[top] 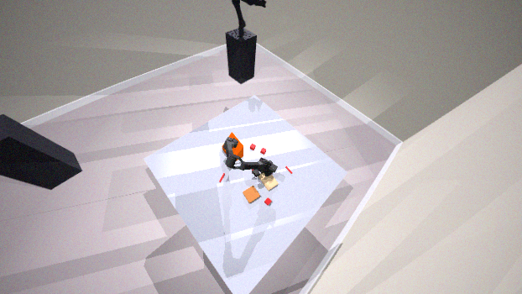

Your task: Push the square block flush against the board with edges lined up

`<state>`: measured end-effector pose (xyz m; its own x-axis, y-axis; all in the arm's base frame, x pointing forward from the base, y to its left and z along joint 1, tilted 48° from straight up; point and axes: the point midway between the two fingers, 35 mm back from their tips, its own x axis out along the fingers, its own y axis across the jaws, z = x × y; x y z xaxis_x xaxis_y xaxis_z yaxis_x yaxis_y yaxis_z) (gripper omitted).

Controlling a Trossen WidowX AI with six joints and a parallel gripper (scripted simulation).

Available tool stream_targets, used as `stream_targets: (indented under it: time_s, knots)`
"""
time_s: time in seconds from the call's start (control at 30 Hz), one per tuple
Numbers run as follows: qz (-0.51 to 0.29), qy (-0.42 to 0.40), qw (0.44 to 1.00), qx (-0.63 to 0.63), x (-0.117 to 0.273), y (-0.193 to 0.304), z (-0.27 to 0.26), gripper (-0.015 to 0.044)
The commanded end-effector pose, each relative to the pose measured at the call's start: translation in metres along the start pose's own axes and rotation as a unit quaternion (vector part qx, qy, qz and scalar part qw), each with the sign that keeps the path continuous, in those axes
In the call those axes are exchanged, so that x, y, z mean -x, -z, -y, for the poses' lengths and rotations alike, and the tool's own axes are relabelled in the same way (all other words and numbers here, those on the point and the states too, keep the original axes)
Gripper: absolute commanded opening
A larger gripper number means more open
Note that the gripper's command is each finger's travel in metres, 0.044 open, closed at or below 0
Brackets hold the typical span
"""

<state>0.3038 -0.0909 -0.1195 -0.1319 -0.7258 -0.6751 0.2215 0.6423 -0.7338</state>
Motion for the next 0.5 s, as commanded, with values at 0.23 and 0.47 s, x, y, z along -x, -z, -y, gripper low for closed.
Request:
stream_targets:
  time_s: [0.23,0.47]
  knots:
    - [0.002,0.001,1.000,0.000,0.001,0.011,-0.001,0.0000]
    - [0.002,0.000,1.000,0.000,0.000,0.022,-0.001,0.0000]
